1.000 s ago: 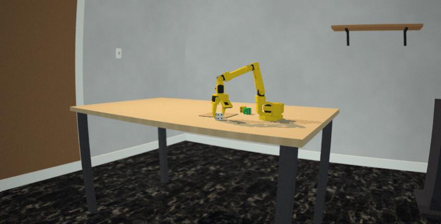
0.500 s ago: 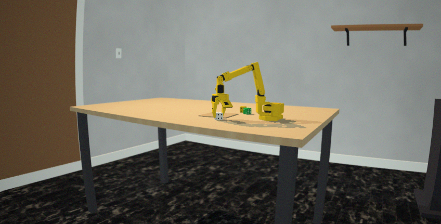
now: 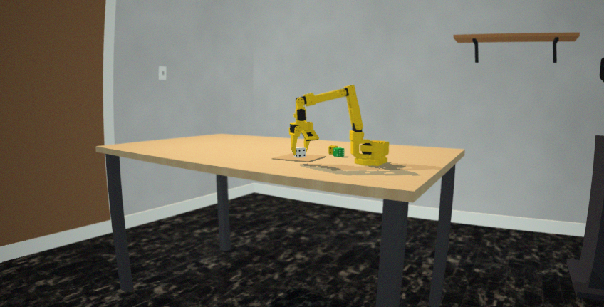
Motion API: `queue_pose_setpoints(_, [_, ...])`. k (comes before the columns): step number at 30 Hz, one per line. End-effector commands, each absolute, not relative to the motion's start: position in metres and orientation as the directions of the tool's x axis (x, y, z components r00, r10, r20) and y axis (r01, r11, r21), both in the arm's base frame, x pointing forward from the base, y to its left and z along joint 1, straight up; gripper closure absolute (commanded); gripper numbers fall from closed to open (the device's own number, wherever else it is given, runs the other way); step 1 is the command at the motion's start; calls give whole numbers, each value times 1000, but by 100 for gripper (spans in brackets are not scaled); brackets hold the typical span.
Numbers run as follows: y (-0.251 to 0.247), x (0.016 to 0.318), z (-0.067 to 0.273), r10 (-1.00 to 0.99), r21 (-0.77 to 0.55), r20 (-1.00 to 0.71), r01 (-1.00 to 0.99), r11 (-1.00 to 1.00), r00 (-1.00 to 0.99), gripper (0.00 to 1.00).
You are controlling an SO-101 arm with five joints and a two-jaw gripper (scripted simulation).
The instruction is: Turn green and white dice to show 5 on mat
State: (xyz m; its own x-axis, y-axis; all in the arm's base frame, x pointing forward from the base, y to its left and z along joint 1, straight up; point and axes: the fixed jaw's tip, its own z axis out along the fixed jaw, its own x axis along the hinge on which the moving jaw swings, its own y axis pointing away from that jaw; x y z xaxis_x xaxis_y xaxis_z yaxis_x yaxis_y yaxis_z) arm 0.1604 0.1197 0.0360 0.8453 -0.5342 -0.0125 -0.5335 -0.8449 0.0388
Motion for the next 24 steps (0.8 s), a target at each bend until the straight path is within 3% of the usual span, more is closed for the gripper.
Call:
queue_pose_setpoints(1, [126,165,59,-535,-27,10,-534,-845,845,100])
queue_pose_setpoints(24, [125,164,70,-535,-27,10,-534,-845,845,100])
